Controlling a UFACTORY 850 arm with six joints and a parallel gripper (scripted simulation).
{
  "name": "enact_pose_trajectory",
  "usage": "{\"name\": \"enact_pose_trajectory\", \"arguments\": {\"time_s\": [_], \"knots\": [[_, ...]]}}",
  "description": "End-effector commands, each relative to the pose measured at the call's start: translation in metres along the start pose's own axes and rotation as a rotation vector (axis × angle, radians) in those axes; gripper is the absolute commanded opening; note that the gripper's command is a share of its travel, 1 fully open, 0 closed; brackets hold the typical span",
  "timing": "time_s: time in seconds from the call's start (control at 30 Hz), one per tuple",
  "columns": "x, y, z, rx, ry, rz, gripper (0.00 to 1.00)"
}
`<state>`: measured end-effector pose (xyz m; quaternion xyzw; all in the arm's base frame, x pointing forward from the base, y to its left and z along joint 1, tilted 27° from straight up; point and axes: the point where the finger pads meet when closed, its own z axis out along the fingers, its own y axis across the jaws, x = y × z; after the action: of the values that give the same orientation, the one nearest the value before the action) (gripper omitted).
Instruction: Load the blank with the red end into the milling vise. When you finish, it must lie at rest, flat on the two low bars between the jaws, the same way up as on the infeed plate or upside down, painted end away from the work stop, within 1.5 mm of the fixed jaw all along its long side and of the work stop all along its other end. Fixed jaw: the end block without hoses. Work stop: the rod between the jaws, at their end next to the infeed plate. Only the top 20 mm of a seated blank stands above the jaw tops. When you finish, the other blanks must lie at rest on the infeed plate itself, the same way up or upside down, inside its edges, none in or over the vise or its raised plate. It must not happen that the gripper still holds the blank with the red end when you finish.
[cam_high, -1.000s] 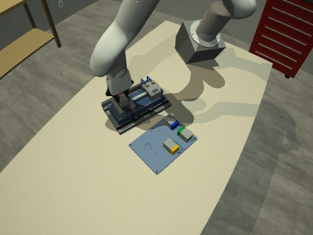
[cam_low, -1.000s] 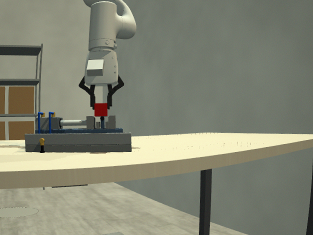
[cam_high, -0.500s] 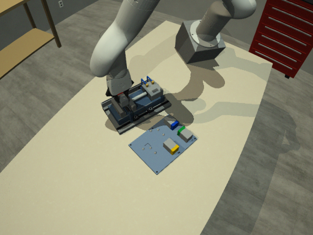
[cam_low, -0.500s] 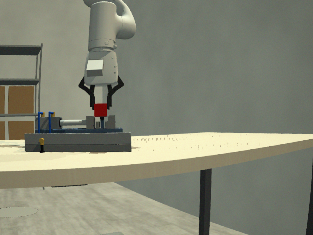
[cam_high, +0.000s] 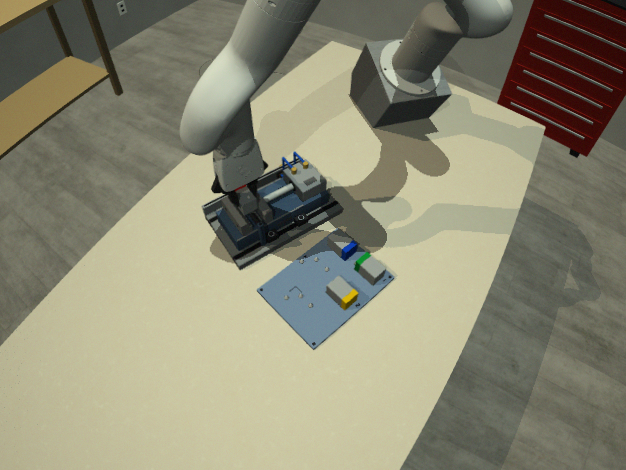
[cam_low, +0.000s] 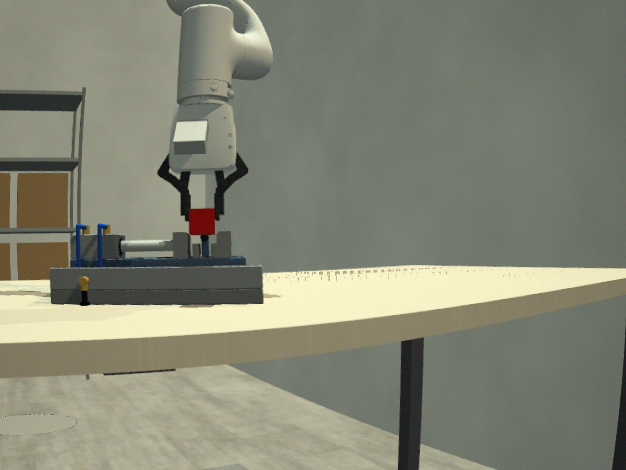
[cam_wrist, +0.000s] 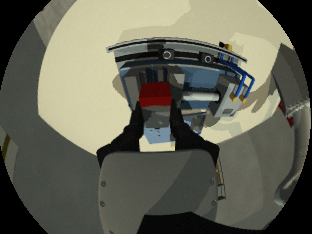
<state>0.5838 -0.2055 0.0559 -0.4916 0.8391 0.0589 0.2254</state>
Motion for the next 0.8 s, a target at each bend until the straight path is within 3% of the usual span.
{"name": "enact_pose_trajectory", "arguments": {"time_s": [0.0, 0.77], "knots": [[-0.0001, -0.0010, -0.0008, 0.002, 0.000, 0.000, 0.00], [-0.0001, -0.0010, 0.0014, 0.002, 0.000, 0.000, 0.00]]}}
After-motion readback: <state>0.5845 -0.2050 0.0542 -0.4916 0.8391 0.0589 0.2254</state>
